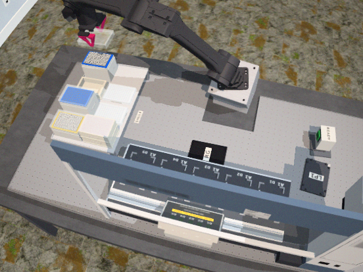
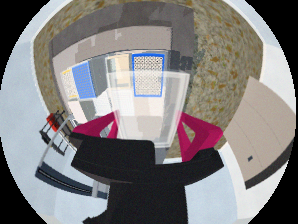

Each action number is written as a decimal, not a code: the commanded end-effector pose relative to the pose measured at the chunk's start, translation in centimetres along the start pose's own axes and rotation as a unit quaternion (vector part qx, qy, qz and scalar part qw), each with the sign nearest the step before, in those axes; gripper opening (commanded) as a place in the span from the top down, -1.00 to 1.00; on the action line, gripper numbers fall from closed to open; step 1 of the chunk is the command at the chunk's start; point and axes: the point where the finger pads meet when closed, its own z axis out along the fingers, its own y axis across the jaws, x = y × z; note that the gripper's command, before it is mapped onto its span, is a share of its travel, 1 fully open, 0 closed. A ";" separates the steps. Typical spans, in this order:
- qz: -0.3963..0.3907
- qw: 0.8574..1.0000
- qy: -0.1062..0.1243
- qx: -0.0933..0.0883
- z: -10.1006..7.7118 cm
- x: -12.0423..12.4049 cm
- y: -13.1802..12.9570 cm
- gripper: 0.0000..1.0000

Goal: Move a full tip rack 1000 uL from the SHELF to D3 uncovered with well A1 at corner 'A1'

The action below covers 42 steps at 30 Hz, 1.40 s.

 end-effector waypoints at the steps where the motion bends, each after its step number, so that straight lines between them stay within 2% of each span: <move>1: -0.010 0.999 -0.036 0.011 -3.4 1.0 -0.8 1.00; 3: -0.010 0.999 -0.036 0.011 -3.3 2.0 -0.8 1.00; 5: -0.010 0.999 -0.036 0.011 -3.3 2.0 -0.8 1.00; 20: -0.009 0.999 -0.033 0.012 -2.7 9.4 -0.7 1.00; 22: -0.009 0.999 -0.033 0.012 -2.7 9.4 -0.7 1.00; 37: -0.009 0.999 -0.030 0.012 -2.1 17.0 -0.6 1.00; 39: -0.009 0.999 -0.030 0.012 -2.1 17.0 -0.6 1.00; 42: -0.008 0.999 -0.028 0.012 -2.0 18.5 -0.6 1.00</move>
